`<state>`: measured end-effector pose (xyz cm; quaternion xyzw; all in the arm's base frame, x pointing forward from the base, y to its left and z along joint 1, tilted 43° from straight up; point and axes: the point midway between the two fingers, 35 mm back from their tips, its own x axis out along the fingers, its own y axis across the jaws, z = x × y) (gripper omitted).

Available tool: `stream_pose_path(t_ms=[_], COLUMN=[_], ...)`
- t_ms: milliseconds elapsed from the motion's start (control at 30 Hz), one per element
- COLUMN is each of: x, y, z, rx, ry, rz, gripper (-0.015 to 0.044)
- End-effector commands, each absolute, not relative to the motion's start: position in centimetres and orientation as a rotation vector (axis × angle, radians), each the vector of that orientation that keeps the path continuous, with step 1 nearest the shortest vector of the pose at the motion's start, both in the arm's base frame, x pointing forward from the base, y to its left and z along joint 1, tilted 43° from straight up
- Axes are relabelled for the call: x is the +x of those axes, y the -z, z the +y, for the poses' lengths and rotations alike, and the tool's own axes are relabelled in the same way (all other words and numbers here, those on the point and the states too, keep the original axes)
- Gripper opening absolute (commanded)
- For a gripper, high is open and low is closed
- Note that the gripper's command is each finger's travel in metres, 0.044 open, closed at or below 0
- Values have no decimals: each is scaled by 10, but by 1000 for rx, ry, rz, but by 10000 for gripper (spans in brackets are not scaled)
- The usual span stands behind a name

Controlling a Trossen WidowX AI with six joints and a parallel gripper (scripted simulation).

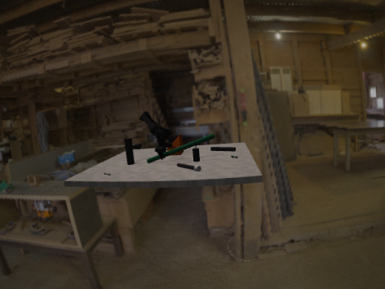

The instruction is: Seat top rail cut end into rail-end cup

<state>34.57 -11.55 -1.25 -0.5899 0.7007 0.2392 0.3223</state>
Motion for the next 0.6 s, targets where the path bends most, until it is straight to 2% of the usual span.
stream_pose_path(t_ms=[0,567], x=[344,344], y=[14,14], z=[-116,-116], rx=[-1554,-1554], ry=[-636,-636], rz=[1845,1845], gripper=[243,130])
